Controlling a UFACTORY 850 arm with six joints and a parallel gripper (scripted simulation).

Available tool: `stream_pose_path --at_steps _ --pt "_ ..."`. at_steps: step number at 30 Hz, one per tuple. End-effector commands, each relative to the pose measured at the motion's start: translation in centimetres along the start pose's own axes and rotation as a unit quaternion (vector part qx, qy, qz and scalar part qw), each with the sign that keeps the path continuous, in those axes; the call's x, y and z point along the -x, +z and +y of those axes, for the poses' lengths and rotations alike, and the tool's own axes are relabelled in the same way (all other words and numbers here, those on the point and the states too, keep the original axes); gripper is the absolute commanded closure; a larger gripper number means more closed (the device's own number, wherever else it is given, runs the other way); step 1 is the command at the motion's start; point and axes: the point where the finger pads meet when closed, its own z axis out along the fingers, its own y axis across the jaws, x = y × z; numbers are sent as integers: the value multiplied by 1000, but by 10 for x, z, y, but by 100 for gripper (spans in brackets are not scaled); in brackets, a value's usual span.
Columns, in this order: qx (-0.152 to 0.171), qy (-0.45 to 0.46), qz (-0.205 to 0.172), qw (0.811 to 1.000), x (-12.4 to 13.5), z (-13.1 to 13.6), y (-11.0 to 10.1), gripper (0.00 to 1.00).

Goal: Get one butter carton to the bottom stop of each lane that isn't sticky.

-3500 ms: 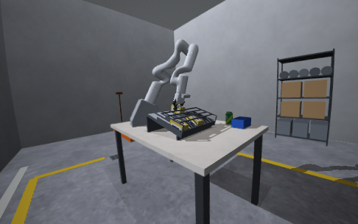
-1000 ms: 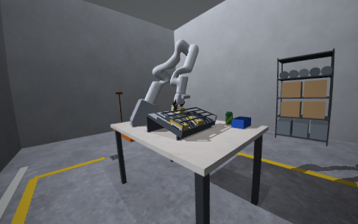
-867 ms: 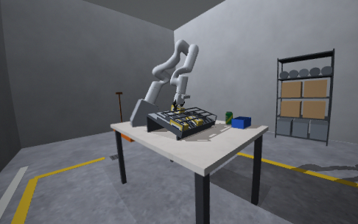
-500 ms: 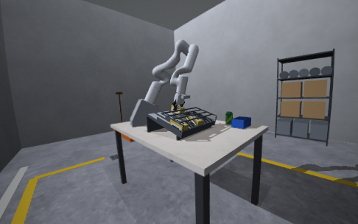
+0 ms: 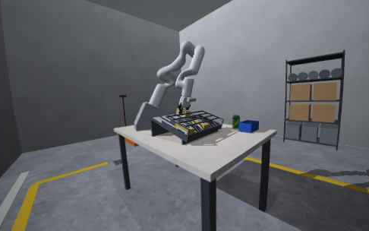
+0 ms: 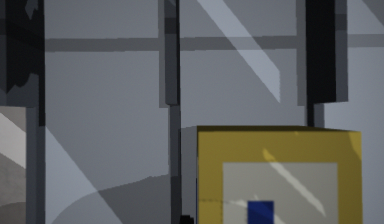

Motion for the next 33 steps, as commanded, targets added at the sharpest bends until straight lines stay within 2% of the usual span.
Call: stream_pose_path --at_steps 1,33 --pt "0 0 1 1000 0 0 0 21" --pt "0 0 1 1000 0 0 0 18"
